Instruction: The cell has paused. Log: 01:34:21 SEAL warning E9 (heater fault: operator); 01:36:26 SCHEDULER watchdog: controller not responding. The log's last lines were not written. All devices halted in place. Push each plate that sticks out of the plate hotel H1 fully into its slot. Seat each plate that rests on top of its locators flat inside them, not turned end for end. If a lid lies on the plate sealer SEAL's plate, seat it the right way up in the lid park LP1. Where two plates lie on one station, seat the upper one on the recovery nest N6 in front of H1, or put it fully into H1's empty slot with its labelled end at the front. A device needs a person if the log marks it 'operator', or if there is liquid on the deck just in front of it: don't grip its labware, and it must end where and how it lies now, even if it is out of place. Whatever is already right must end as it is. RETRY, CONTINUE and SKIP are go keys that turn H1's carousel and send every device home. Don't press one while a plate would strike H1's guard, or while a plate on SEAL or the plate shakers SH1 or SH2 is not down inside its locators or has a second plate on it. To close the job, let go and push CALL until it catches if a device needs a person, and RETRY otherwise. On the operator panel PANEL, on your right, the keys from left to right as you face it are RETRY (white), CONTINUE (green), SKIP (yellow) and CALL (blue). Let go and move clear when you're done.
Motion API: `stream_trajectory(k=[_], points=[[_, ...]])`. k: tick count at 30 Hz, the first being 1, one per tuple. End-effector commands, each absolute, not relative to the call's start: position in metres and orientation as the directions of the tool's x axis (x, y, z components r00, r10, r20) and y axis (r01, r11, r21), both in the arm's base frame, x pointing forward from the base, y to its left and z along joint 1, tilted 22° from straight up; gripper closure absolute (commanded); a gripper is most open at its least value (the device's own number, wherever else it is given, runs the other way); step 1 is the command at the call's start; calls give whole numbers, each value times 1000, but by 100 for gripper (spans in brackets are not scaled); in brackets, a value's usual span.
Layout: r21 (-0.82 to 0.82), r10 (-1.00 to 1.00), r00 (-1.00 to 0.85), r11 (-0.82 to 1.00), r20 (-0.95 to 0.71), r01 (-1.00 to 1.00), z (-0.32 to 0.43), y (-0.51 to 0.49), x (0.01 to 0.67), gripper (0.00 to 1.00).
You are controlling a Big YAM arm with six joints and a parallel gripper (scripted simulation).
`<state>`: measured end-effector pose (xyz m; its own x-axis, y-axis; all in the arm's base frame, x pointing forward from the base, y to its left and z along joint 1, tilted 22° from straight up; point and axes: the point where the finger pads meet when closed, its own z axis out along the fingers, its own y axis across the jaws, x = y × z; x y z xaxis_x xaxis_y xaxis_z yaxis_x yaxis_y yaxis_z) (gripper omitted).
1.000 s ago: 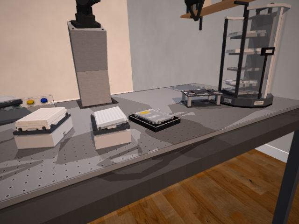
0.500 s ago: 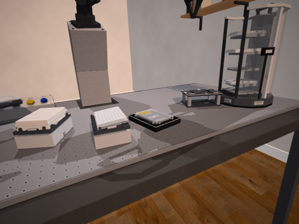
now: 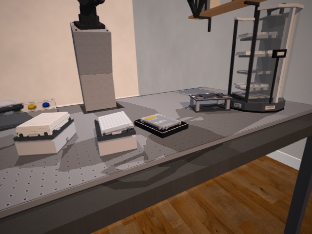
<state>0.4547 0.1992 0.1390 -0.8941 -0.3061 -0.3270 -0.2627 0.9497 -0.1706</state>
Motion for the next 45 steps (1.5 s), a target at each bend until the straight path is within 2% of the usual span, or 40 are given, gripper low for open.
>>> stream_trajectory(k=[1, 6, 45], points=[[-118, -169, -910, 984, -378, -133, 151, 186, 459, 100], [-56, -7, -920, 998, -392, 17, 153, 169, 460, 100], [-74, -33, -920, 997, -390, -5, 162, 59, 463, 100]])
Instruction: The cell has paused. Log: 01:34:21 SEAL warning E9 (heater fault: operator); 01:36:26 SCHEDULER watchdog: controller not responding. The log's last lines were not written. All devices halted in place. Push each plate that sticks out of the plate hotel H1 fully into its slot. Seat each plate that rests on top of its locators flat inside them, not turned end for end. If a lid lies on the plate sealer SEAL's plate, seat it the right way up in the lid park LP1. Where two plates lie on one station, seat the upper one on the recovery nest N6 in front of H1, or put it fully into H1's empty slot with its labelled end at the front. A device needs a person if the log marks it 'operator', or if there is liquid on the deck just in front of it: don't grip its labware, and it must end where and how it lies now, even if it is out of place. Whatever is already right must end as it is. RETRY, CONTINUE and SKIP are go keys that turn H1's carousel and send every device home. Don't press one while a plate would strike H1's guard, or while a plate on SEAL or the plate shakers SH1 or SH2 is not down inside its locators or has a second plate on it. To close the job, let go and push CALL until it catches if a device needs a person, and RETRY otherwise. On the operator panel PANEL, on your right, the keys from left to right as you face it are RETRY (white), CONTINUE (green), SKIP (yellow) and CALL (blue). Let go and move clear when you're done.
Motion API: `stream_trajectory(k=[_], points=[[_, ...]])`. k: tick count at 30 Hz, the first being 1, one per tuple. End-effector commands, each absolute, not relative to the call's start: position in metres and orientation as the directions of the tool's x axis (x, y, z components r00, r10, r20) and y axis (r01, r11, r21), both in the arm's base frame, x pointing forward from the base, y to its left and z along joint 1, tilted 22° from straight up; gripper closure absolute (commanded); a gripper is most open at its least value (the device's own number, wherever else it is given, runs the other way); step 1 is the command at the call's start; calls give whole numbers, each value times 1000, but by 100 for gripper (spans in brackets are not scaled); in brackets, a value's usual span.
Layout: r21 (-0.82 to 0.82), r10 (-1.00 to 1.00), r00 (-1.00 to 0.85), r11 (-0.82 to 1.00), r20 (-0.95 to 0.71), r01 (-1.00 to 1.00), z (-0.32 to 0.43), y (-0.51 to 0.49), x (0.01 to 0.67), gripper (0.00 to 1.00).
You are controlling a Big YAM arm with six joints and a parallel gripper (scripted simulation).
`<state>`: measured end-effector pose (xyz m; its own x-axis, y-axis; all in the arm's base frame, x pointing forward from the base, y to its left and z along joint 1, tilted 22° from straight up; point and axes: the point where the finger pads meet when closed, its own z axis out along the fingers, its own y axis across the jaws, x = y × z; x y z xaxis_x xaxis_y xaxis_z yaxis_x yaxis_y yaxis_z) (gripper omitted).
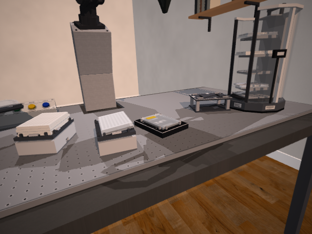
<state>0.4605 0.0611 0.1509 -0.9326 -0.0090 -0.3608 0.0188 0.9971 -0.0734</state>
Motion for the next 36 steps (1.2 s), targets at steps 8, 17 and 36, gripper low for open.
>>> stream_trajectory(k=[8, 17, 36], points=[[-76, -34, -921, 997, -387, -5, 164, 33, 465, 100], [-42, 54, -915, 996, -399, 77, 166, 10, 463, 100], [57, 321, -869, 944, -377, 324, 154, -44, 446, 100]])
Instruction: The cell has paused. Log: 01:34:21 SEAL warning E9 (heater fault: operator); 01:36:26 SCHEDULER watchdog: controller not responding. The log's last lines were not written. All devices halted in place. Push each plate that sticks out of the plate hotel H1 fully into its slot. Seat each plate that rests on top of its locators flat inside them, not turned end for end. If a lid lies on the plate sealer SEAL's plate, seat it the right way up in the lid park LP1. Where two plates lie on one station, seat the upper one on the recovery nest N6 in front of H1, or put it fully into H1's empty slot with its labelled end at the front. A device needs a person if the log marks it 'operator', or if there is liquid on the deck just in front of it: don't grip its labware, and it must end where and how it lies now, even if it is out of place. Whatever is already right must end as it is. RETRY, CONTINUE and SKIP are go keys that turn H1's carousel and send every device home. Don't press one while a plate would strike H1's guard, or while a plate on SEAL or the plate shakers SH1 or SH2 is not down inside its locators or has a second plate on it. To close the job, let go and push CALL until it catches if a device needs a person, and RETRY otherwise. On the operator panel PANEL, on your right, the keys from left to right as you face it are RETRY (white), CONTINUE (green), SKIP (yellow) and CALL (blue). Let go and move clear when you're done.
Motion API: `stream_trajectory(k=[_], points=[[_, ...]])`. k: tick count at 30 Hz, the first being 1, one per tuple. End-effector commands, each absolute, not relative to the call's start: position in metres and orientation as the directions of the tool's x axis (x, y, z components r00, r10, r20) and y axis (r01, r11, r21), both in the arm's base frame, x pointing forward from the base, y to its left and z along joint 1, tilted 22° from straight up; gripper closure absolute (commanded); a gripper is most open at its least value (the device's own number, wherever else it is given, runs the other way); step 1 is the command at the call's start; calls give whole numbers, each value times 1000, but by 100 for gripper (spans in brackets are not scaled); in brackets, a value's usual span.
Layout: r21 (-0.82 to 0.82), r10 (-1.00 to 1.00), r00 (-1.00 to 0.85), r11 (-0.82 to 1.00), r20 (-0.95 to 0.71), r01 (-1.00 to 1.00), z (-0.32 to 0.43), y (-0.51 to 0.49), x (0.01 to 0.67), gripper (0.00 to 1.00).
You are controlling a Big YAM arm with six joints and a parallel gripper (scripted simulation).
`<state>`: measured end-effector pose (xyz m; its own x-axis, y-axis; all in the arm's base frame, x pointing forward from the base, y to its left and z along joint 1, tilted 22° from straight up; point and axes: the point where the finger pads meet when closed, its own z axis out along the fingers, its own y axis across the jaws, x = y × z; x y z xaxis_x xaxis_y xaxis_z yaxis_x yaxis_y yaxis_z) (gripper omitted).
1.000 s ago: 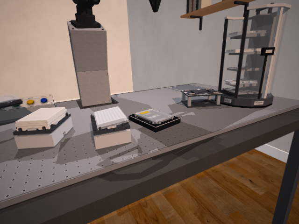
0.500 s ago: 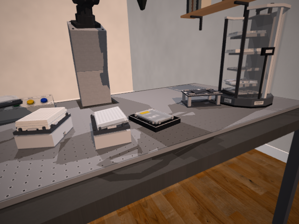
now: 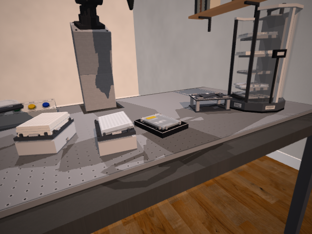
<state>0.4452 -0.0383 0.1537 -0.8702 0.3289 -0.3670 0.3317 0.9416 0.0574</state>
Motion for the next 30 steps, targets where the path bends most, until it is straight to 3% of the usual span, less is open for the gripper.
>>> stream_trajectory(k=[1, 30], points=[[60, 320, -865, 944, -387, 323, 159, -47, 444, 100], [54, 319, -867, 945, -382, 324, 152, -133, 416, 100]])
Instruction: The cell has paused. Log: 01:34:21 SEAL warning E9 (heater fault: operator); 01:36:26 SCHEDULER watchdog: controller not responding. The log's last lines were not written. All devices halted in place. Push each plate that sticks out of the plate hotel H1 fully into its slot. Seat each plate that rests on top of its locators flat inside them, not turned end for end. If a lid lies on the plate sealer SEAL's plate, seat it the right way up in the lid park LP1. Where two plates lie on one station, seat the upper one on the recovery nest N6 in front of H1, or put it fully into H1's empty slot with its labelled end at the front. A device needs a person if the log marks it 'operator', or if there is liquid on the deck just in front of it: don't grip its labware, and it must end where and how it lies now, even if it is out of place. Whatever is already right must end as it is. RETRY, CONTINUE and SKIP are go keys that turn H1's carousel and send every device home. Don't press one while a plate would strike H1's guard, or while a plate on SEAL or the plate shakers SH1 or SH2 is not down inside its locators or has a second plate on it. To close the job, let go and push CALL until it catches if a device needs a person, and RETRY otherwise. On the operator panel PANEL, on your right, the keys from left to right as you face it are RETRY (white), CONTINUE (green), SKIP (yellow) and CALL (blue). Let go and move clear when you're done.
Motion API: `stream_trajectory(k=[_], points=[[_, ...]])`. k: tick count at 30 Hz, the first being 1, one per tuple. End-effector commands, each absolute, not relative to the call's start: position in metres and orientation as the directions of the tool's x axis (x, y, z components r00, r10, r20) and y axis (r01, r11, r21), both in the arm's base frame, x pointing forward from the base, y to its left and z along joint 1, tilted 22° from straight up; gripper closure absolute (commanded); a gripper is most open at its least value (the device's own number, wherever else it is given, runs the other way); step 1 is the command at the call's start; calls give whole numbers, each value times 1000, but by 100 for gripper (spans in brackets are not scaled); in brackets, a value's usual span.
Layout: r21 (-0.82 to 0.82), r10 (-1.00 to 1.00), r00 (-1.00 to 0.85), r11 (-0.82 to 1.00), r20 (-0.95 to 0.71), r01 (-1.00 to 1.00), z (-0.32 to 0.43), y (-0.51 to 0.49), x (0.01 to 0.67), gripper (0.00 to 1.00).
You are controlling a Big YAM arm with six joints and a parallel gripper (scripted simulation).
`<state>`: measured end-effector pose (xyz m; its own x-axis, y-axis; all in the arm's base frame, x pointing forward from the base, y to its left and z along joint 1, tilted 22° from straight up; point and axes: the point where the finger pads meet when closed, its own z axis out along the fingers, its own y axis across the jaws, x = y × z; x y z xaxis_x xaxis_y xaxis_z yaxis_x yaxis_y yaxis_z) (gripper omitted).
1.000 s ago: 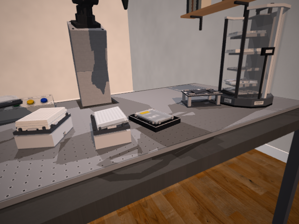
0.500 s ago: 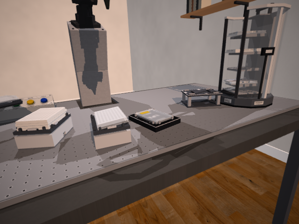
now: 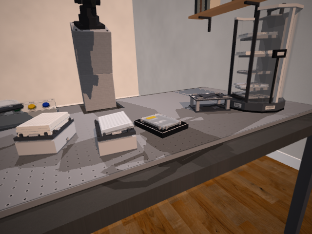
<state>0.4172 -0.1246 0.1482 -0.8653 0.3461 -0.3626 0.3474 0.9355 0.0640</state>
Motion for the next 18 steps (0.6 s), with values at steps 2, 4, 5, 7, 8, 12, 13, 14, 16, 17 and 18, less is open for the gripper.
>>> stream_trajectory(k=[2, 4, 5, 7, 8, 12, 13, 14, 16, 17, 18], points=[[54, 319, -867, 945, -382, 324, 152, -133, 416, 100], [53, 317, -862, 945, -395, 323, 158, -142, 420, 100], [53, 318, -863, 945, -393, 323, 157, -145, 419, 100], [53, 318, -865, 945, -388, 324, 155, -152, 418, 100], [53, 318, -866, 945, -386, 324, 154, -156, 418, 100], [111, 459, -802, 884, -382, 453, 154, -162, 401, 100], [124, 488, -786, 869, -380, 479, 154, -165, 399, 100], [137, 516, -769, 852, -377, 505, 153, -168, 397, 100], [159, 574, -737, 815, -356, 557, 147, -173, 394, 100], [171, 600, -718, 796, -352, 581, 147, -176, 391, 100], [171, 600, -718, 796, -352, 581, 147, -176, 391, 100]])
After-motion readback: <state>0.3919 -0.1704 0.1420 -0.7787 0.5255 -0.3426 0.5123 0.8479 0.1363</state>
